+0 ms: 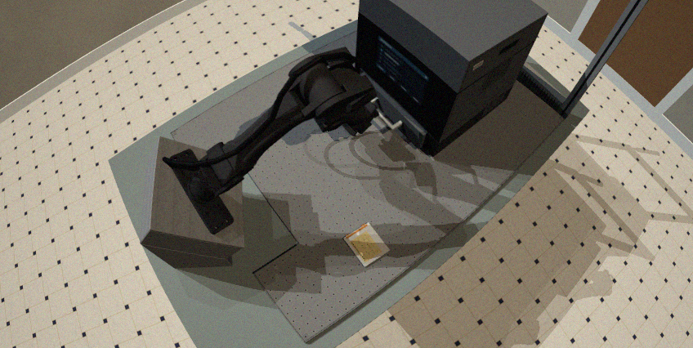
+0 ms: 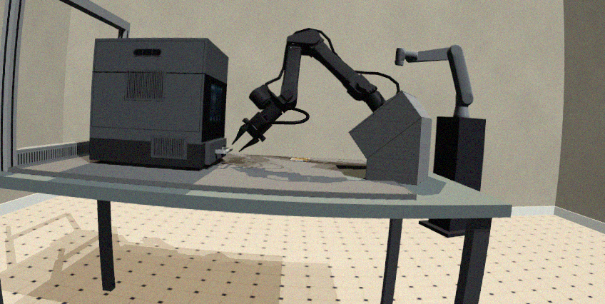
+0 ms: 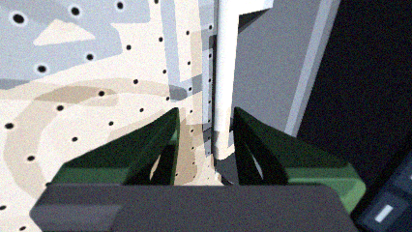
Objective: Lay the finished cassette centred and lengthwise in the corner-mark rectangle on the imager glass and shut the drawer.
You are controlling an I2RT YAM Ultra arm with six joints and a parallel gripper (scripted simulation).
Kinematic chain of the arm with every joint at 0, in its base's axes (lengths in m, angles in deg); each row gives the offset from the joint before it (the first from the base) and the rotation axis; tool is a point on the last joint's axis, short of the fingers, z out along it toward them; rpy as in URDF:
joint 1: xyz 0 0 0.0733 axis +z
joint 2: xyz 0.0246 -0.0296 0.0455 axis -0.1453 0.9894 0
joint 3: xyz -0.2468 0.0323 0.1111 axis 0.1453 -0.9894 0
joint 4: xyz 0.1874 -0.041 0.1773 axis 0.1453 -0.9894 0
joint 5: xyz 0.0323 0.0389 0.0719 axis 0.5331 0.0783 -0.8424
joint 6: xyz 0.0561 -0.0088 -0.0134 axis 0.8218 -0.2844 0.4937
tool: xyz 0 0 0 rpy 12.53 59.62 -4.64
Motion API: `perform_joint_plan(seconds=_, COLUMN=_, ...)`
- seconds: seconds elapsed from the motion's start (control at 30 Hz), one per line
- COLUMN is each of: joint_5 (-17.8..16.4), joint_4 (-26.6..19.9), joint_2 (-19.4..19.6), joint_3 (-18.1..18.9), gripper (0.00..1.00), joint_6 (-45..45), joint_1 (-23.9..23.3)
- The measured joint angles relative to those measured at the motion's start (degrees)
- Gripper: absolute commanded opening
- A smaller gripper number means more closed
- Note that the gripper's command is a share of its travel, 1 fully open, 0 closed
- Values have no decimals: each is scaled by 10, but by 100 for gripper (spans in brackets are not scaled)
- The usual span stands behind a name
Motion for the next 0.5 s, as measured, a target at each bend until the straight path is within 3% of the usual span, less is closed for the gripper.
perform_joint_plan(seconds=0.5, joint_5=-7, joint_4=0, joint_2=38, joint_3=39, gripper=35, joint_6=-1, joint_1=-5)
